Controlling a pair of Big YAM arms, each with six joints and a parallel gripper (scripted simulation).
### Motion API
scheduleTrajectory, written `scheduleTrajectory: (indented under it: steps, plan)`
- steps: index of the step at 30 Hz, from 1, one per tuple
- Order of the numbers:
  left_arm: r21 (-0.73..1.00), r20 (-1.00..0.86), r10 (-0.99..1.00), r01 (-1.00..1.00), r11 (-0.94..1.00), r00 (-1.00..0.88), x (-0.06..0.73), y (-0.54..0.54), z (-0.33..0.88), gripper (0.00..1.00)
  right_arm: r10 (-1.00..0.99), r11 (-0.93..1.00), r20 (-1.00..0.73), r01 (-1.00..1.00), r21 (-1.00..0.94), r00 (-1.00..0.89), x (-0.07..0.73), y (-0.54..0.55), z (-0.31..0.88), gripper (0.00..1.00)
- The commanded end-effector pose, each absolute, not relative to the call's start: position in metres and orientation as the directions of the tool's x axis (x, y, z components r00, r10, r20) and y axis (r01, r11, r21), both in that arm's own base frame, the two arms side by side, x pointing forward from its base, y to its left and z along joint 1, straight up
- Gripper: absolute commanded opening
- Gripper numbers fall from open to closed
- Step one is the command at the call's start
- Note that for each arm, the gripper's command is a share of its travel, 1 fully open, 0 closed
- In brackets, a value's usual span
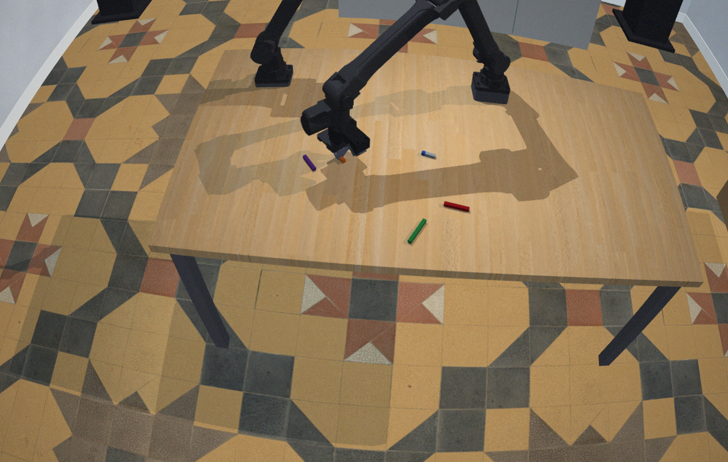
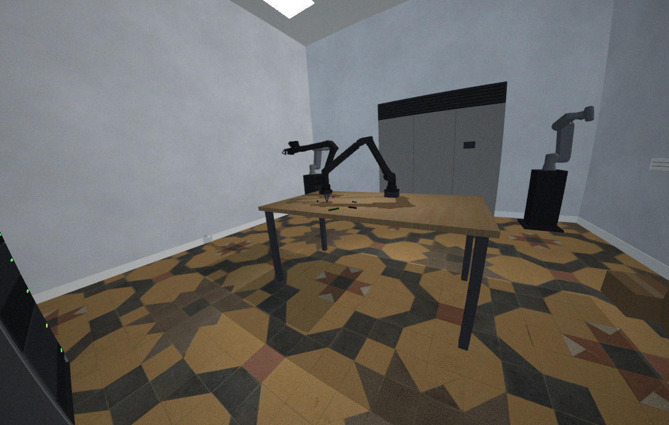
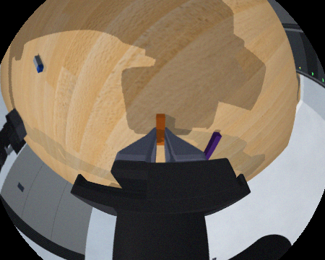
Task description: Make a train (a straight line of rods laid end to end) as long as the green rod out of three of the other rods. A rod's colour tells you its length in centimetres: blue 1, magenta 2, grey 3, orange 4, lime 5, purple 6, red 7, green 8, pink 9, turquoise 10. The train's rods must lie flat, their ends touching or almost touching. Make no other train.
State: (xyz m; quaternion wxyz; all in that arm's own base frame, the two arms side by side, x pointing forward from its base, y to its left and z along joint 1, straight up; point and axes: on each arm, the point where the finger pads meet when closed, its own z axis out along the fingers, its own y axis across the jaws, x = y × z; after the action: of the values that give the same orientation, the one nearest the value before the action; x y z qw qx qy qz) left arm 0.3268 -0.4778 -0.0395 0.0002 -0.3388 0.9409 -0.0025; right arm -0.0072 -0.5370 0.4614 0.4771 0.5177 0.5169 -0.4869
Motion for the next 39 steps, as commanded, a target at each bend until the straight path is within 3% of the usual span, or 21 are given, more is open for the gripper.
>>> scheduleTrajectory:
  steps: [1,25,39]
  plan:
    - [0.006,-0.001,-0.641,-0.641,0.768,-0.768,0.329,-0.473,-0.049,0.04,0.0,-0.023,-1.0,1.0,0.0,0.0,-0.013,-0.545,0.501,1.0]
    - [0.005,-0.001,-0.641,-0.641,0.768,-0.768,0.329,-0.473,-0.045,0.04,0.0,-0.023,-1.0,1.0,0.0,0.0,-0.013,-0.545,0.501,1.0]
    - [-0.075,0.006,-0.641,-0.639,0.765,-0.768,0.342,-0.492,0.075,0.04,0.0,-0.023,-1.0,1.0,0.0,0.0,-0.013,-0.545,0.501,1.0]
